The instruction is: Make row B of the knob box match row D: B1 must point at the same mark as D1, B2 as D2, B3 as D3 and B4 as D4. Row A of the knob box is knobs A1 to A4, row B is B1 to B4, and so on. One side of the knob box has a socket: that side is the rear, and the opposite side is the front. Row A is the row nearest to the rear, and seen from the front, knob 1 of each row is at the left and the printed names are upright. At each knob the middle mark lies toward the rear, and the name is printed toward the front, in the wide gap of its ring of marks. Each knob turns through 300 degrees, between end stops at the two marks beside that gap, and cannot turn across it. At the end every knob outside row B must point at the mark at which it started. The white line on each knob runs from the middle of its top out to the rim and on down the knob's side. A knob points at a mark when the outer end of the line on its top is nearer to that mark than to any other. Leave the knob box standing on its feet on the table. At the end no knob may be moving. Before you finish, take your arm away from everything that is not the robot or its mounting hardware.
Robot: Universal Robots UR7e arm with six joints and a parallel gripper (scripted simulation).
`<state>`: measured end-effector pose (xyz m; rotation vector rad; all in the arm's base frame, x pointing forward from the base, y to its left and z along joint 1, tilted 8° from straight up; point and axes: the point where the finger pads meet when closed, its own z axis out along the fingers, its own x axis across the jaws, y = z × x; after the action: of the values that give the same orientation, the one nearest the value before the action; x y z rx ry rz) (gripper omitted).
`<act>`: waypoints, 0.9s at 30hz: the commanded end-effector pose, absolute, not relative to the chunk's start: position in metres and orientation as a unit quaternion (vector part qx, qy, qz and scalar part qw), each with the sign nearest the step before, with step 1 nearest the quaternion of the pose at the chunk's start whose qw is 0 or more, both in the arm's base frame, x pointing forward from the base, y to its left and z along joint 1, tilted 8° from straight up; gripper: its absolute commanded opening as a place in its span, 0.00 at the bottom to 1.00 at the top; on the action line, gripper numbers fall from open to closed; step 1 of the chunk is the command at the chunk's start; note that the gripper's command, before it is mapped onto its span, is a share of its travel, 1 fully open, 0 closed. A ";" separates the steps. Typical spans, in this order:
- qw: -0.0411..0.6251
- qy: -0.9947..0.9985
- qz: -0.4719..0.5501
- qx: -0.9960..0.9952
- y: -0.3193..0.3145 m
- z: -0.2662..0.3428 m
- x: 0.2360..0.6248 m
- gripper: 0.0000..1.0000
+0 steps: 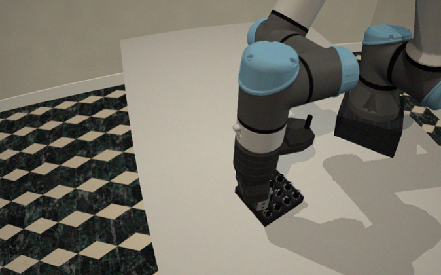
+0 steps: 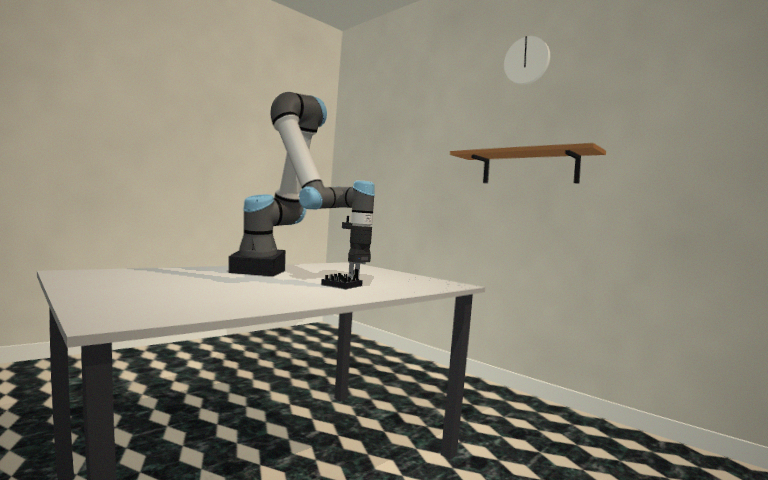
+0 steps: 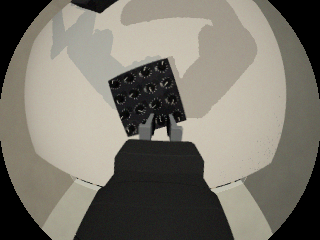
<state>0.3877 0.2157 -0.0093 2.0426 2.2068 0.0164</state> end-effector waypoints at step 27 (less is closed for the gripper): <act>0.068 0.732 0.006 0.678 0.219 0.029 0.384 0.46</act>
<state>0.3840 0.2189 0.0275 2.0422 2.2065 0.0177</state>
